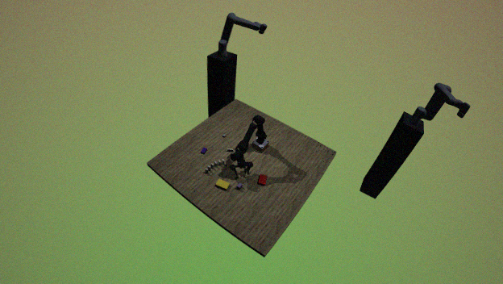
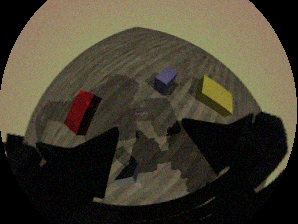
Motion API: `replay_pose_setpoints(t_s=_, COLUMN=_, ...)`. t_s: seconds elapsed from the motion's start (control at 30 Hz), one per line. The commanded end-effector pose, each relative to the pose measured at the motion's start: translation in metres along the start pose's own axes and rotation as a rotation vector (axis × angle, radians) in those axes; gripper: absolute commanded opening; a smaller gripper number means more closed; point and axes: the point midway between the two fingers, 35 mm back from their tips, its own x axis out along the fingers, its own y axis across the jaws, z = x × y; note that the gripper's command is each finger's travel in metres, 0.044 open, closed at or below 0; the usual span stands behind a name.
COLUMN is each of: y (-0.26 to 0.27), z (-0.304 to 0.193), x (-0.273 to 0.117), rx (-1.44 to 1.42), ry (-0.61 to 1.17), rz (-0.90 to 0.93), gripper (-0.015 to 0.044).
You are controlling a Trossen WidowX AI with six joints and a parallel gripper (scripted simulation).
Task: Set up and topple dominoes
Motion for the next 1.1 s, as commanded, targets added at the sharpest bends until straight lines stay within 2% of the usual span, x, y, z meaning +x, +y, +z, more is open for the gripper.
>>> replay_pose_setpoints(t_s=0.0, y=0.033, z=0.007, x=-0.060, rx=-0.209, ry=0.470, rz=-0.008, gripper=0.0440)
replay_pose_setpoints(t_s=0.2, y=0.047, z=0.000, x=-0.082, rx=-0.254, ry=0.596, rz=0.026, gripper=0.0440)
replay_pose_setpoints(t_s=0.57, y=0.047, z=0.000, x=-0.082, rx=-0.254, ry=0.596, rz=0.026, gripper=0.0440)
replay_pose_setpoints(t_s=0.83, y=0.043, z=-0.035, x=-0.029, rx=-0.254, ry=0.596, rz=0.026, gripper=0.0440)
replay_pose_setpoints(t_s=1.07, y=0.044, z=-0.038, x=-0.026, rx=-0.254, ry=0.596, rz=0.026, gripper=0.0440)
